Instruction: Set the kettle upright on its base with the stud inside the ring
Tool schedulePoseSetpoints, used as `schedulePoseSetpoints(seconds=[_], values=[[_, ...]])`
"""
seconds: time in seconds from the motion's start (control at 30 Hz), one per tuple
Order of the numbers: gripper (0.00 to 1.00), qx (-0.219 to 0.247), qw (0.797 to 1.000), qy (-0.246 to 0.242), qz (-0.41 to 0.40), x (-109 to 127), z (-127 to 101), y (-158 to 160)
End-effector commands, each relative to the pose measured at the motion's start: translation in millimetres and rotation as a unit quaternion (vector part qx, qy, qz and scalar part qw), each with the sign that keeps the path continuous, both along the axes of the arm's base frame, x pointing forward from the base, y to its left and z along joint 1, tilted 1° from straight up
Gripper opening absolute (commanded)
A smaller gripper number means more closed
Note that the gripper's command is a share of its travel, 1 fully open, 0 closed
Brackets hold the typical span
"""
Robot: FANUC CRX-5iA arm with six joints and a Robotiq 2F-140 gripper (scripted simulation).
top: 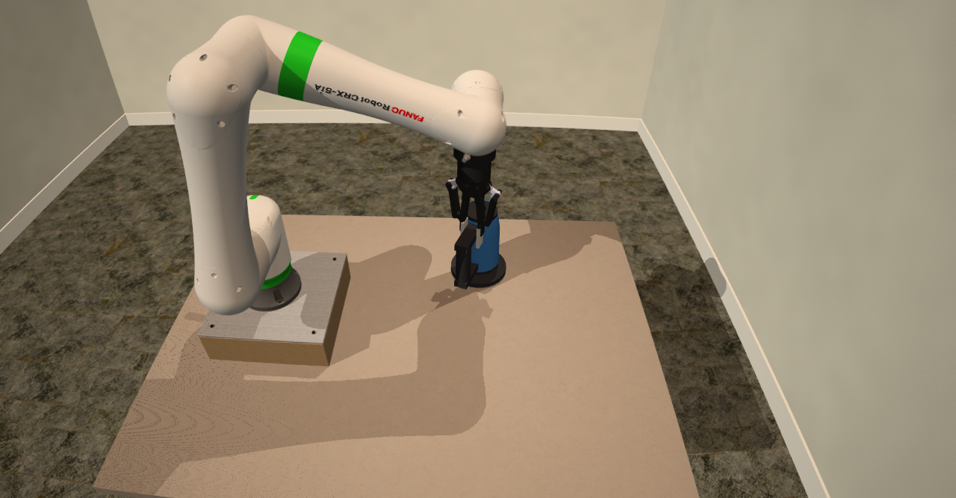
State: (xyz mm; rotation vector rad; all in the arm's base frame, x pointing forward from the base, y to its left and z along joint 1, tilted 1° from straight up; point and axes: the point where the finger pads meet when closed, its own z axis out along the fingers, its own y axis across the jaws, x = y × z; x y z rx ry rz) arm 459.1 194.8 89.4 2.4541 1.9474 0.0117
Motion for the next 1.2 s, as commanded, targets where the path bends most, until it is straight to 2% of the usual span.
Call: schedulePoseSetpoints(seconds=[0.0,1.17], values=[[0.0,0.0,1.0,0.0,0.0,0.2,0.2,0.1],[0.0,0.0,1.0,0.0,0.0,0.2,-2.8,0.1]])
